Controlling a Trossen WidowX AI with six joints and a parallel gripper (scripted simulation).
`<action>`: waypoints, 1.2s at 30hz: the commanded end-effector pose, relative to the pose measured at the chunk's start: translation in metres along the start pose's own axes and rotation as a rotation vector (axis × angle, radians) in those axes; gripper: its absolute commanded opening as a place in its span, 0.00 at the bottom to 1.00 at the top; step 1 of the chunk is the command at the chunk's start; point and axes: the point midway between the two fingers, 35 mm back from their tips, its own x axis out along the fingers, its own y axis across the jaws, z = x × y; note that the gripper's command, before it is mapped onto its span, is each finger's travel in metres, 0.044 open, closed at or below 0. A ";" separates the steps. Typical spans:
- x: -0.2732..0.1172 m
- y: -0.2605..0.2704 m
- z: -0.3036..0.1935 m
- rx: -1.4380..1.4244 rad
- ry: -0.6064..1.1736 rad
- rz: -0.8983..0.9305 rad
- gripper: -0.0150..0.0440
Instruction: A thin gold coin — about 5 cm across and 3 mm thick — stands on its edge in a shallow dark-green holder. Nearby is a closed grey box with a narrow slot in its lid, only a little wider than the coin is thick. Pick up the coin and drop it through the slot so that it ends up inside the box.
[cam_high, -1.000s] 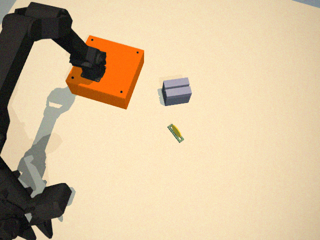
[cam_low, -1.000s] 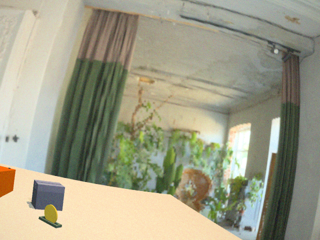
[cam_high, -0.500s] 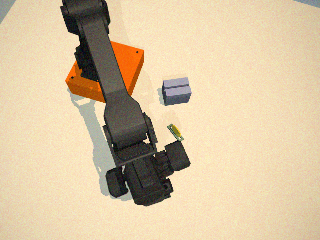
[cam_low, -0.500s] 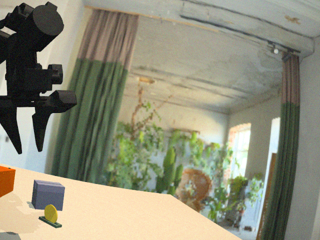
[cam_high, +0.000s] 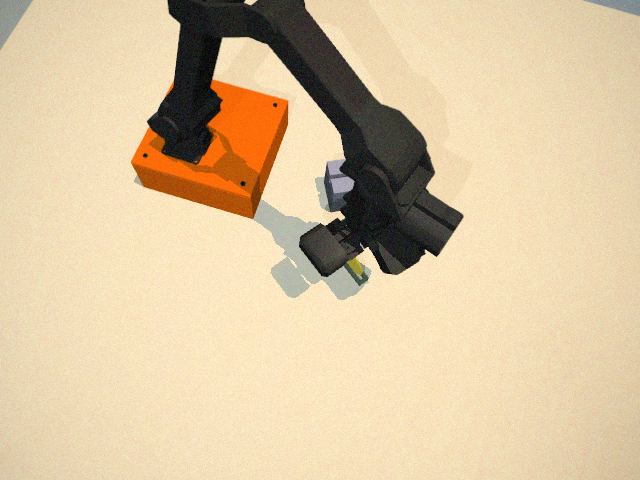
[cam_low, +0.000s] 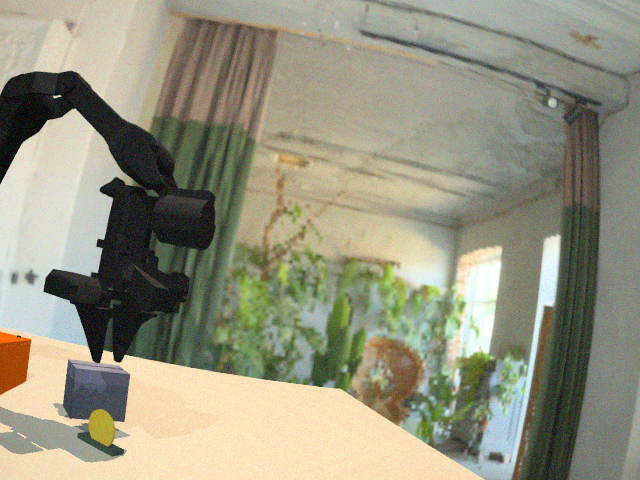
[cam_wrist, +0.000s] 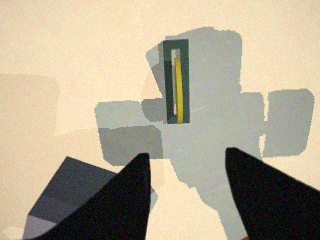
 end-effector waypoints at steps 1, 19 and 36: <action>-0.001 -0.003 0.000 0.014 -0.014 -0.014 0.53; 0.053 -0.001 0.004 0.013 -0.013 -0.013 0.53; 0.081 -0.002 0.005 0.013 -0.013 -0.013 0.53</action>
